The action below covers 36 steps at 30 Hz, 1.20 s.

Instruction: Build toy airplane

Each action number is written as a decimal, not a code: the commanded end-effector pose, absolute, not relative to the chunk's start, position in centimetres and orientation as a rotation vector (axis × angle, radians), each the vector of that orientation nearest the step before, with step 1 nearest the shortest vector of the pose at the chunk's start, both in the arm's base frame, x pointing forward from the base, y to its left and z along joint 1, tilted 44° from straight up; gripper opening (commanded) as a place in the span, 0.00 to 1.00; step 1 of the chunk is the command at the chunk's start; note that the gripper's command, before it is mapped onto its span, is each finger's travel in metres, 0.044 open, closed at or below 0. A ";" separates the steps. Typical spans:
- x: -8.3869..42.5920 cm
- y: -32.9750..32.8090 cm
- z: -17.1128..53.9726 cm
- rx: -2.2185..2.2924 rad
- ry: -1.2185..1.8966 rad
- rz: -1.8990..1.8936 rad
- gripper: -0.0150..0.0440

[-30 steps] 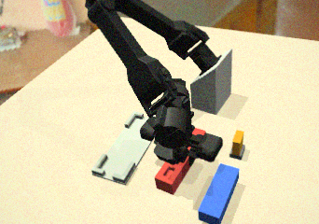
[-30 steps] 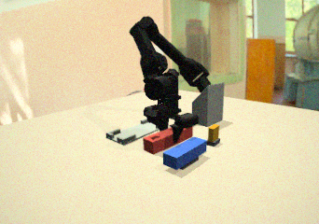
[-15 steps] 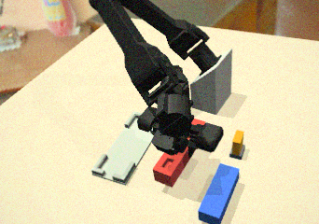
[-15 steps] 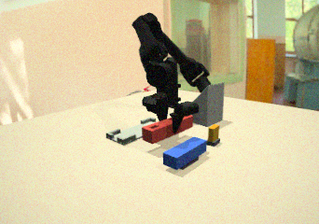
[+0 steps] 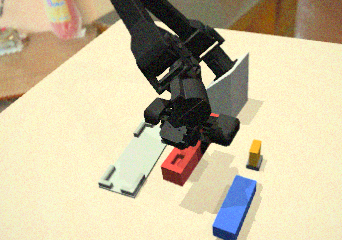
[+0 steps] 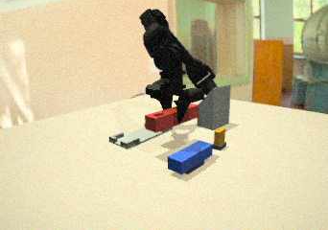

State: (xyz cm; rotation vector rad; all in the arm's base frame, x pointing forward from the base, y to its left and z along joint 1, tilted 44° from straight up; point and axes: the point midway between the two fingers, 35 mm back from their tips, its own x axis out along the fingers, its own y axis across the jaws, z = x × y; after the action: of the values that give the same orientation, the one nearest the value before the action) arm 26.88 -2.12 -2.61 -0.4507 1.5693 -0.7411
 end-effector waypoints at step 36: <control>27.1 -5.2 3.2 -0.452 1.581 -0.689 0.25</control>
State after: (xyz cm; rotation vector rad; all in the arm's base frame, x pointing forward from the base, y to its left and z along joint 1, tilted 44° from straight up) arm 27.26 -4.21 2.78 -0.4456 1.5789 -0.6988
